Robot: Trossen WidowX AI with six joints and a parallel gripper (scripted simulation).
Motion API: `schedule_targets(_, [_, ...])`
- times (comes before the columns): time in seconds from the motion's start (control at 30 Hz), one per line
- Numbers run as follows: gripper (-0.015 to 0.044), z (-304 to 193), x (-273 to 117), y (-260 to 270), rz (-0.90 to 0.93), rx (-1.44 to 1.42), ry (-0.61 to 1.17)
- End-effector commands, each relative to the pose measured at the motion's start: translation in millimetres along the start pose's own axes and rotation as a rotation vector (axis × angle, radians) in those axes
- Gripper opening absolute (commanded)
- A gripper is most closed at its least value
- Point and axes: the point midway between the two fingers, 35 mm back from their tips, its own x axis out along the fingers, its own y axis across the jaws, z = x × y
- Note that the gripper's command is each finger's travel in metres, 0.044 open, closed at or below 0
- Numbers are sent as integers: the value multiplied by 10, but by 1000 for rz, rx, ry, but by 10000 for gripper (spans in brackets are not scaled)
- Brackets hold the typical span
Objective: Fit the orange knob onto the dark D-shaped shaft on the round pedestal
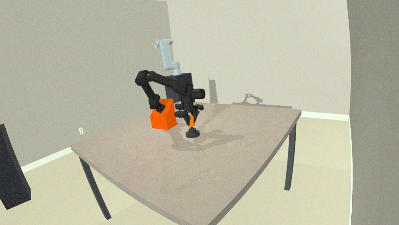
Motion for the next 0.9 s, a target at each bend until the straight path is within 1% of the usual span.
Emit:
schedule_targets(0.0, [0, -16, -26, -2, -2, -22, 5])
schedule_targets(0.2, [0, -30, -15, -9, -2, -206, 5])
schedule_targets(0.87, [0, -11, 16, -6, -2, -206, 5])
